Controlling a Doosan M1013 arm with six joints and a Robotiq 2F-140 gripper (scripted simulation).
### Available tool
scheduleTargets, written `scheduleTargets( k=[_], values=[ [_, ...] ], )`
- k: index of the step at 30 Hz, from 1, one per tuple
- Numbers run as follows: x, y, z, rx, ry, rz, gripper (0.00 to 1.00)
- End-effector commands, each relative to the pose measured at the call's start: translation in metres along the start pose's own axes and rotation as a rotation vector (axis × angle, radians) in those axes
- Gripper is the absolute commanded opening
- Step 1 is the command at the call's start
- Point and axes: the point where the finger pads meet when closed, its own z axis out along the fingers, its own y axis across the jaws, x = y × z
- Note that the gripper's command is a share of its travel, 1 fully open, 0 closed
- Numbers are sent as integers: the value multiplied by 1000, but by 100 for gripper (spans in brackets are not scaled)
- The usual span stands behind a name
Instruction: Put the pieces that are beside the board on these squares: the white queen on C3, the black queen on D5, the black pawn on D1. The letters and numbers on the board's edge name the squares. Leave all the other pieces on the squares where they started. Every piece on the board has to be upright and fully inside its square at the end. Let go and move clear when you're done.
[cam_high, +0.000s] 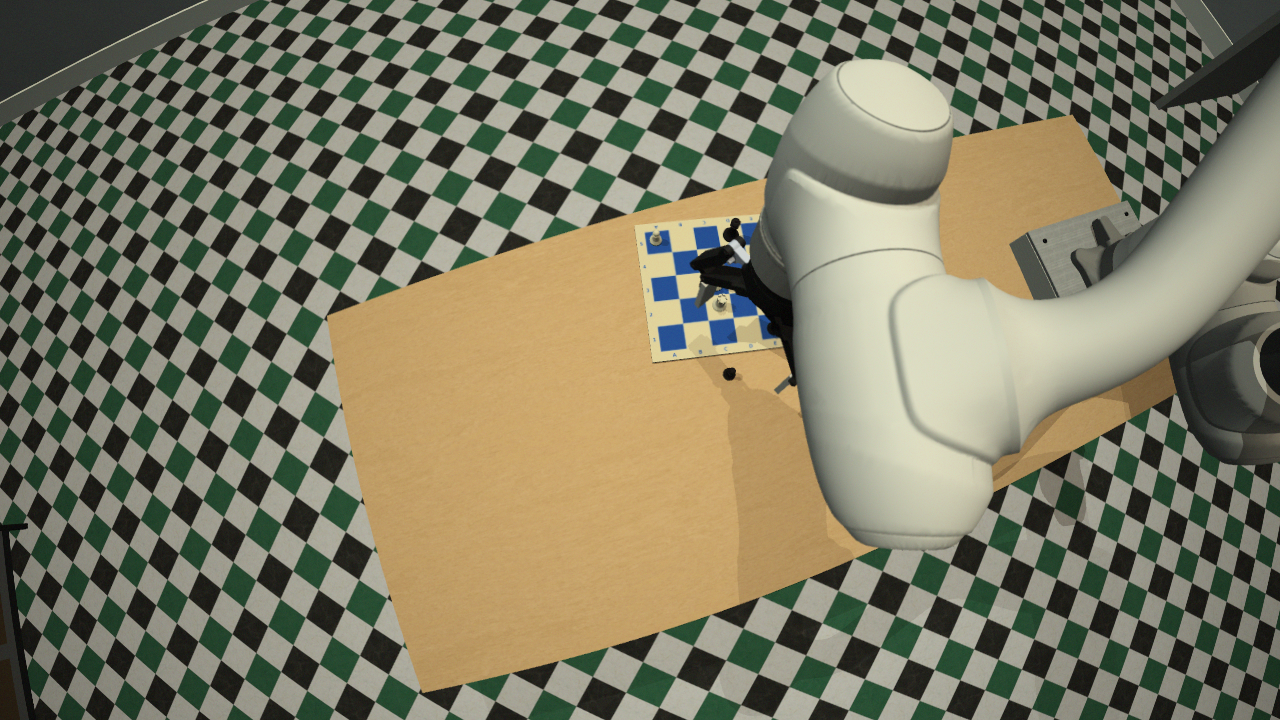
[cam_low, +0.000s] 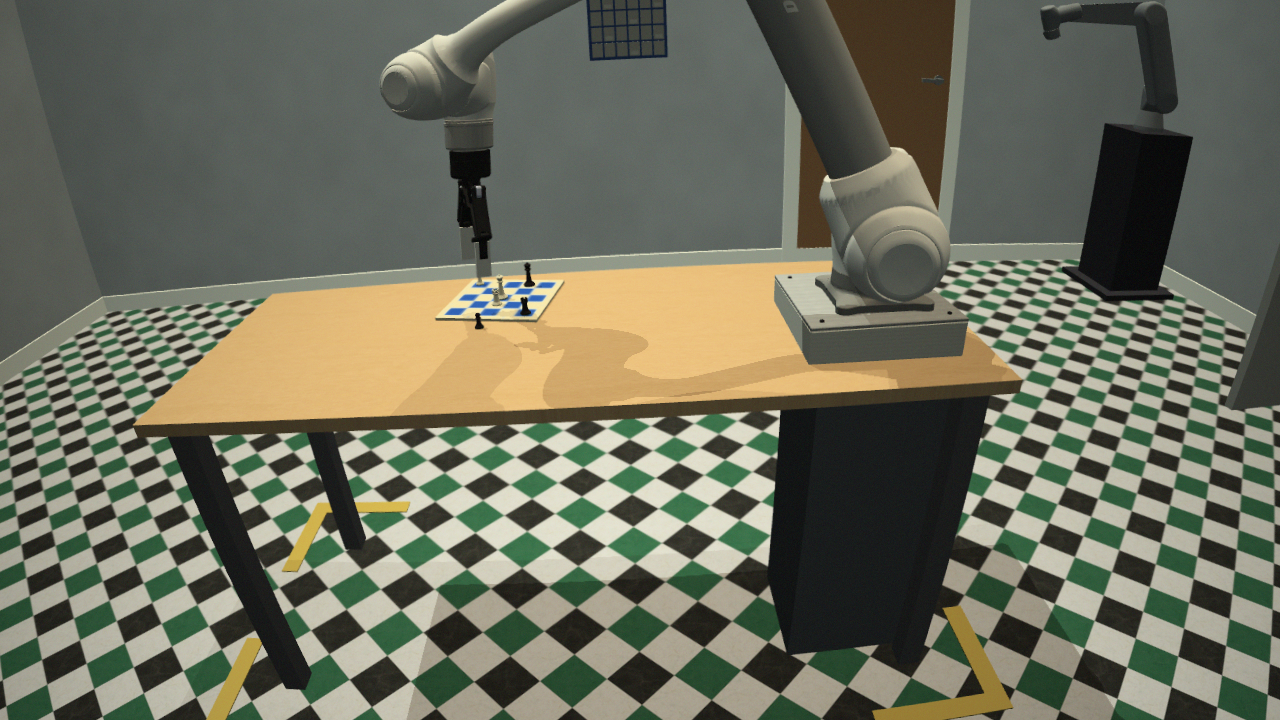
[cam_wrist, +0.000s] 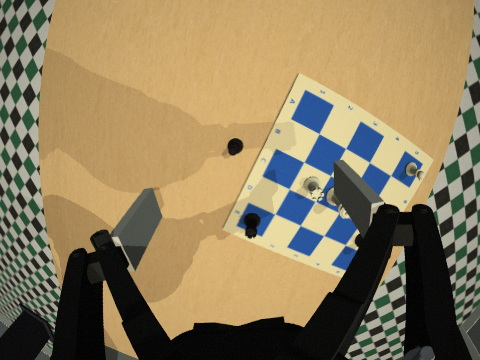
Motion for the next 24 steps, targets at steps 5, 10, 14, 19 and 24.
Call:
scheduleTargets(
  k=[5, 10, 14, 19, 24],
  values=[
    [12, -16, 4, -32, -13, 467, 100],
    [12, -17, 4, -42, -16, 657, 100],
    [12, -17, 4, -66, -30, 871, 20],
    [12, -17, 4, -95, -45, 1006, 20],
    [12, -17, 4, -95, -45, 1006, 20]
  ],
)
